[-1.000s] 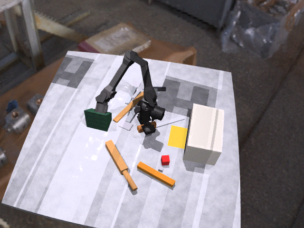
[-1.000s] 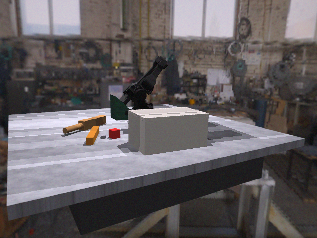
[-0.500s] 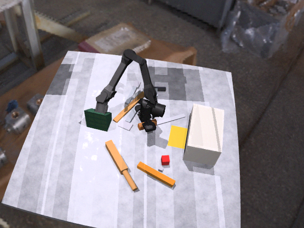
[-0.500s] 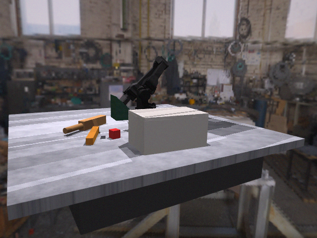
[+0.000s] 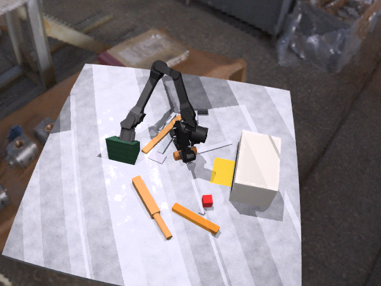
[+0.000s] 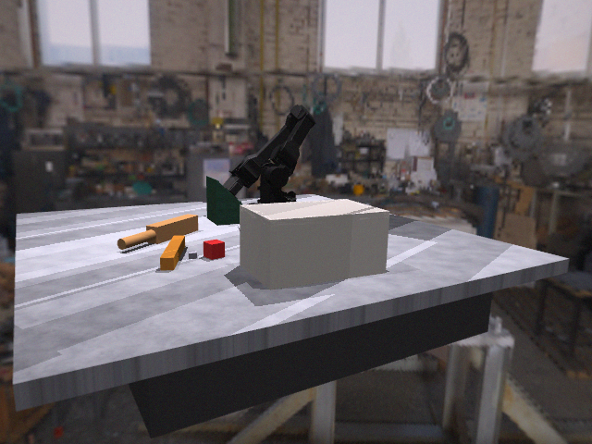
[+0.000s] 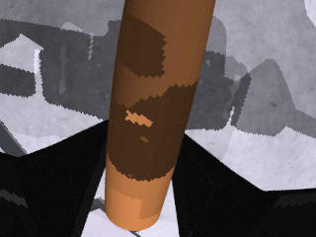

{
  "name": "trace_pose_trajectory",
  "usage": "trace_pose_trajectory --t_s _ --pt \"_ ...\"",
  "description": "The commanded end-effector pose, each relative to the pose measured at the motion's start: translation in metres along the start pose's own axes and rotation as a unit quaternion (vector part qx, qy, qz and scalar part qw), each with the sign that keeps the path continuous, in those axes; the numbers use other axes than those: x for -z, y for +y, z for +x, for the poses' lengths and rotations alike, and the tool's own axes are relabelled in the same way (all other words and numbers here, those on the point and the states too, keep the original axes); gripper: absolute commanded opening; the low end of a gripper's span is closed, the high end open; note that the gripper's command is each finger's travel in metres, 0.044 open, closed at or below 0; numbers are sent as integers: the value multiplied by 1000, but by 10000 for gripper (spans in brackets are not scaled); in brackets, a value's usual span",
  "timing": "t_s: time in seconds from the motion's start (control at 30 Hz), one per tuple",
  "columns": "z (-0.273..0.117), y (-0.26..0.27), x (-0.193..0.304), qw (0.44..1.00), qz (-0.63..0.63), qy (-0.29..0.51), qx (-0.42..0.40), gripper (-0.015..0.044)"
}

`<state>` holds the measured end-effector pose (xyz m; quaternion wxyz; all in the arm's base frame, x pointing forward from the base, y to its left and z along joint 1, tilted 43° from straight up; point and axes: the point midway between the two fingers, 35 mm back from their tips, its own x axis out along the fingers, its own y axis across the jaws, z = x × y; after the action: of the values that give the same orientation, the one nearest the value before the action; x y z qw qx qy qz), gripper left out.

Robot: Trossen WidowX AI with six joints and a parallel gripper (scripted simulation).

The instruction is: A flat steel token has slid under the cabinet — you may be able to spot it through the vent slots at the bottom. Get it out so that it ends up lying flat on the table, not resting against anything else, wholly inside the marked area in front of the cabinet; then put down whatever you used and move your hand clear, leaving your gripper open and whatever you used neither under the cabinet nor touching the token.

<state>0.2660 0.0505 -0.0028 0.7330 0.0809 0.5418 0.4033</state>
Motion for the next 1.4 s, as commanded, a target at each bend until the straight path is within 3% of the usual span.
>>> trace_pose_trajectory --t_s 0.0,1.37 --pt "-2 5 -3 1000 1 -3 1 0" --pt "-2 44 -6 1000 2 -4 0 0"
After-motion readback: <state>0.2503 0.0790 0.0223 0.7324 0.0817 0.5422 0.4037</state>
